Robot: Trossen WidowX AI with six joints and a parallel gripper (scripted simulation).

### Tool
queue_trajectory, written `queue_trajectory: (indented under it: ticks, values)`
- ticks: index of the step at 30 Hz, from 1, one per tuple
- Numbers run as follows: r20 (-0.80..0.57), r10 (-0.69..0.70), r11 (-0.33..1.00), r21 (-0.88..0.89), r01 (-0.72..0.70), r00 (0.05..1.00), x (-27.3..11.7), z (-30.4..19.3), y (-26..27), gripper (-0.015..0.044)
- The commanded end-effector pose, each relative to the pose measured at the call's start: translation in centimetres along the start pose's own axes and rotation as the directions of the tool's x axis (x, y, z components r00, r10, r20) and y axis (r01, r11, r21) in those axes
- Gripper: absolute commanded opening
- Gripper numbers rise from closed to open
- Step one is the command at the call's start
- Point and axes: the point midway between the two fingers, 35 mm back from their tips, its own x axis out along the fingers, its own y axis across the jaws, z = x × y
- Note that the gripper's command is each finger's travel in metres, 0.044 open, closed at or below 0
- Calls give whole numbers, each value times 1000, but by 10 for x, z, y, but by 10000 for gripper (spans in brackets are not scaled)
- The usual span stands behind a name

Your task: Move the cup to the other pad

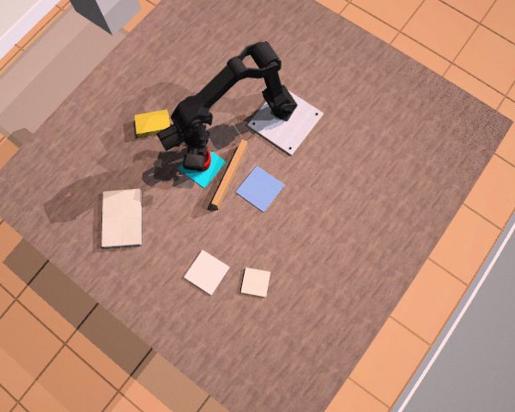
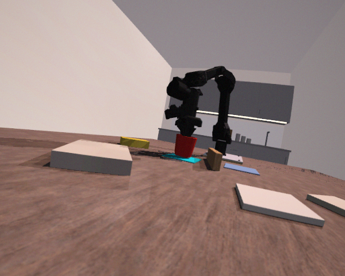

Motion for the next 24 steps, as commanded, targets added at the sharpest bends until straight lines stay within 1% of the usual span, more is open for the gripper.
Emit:
queue_trajectory:
  ticks: [1, 9, 14, 24]
  values:
    - [1, 1, 1000, 0, -1, 1000, -1, 0, 0, 0]
    - [1, 1, 1000, 0, -1, 1000, -1, 0, 0, 0]
    - [1, 1, 1000, 0, -1, 1000, -1, 0, 0, 128]
    - [0, 1, 1000, 0, -1, 1000, -5, 1, 0, 128]
